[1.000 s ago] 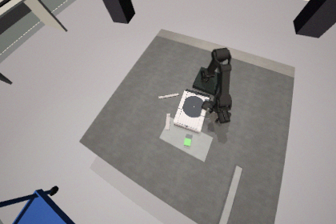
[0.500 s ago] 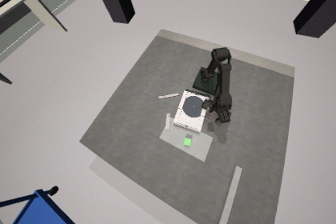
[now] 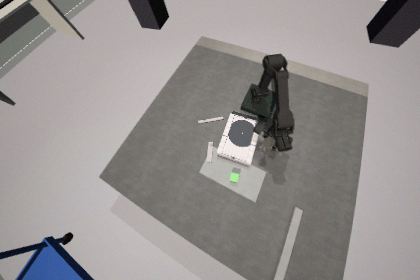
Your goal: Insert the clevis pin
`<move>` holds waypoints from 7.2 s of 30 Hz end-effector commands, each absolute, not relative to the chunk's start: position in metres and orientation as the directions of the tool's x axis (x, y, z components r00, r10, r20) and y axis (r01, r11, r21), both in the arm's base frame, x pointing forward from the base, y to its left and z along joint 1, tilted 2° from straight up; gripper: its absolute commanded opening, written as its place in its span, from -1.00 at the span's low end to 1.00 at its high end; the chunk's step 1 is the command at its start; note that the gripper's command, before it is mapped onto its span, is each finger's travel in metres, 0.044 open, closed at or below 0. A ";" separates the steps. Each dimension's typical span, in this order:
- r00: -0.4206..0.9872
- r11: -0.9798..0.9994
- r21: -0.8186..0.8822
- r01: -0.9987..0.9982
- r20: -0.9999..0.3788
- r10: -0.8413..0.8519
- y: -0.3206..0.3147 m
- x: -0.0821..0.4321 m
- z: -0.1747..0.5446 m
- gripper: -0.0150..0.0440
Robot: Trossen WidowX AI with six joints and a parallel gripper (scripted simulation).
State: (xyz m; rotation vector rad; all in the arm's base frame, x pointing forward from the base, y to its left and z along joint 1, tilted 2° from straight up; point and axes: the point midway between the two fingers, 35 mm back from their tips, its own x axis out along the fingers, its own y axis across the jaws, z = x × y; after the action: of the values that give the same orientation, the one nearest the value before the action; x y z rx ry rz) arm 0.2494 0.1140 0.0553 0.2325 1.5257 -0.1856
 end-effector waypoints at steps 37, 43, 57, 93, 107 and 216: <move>0.038 0.738 -0.004 -0.675 -0.999 0.028 0.112 0.242 0.070 -0.49; 0.038 0.734 -0.005 -0.679 -0.999 0.028 0.112 0.242 0.070 -0.49; 0.037 0.727 -0.005 -0.687 -0.999 0.029 0.111 0.244 0.053 -0.49; 0.037 0.727 -0.005 -0.687 -0.999 0.029 0.112 0.245 -0.001 -0.49; 0.041 0.730 -0.009 -0.683 -0.999 0.026 0.111 0.246 0.000 -0.22; -0.125 0.590 0.065 -0.805 -0.990 -0.062 0.047 0.263 0.082 -0.49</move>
State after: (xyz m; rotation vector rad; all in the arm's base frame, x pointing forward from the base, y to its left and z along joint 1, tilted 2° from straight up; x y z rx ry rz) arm 0.2634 0.0600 0.0793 -0.7353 1.6272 0.7099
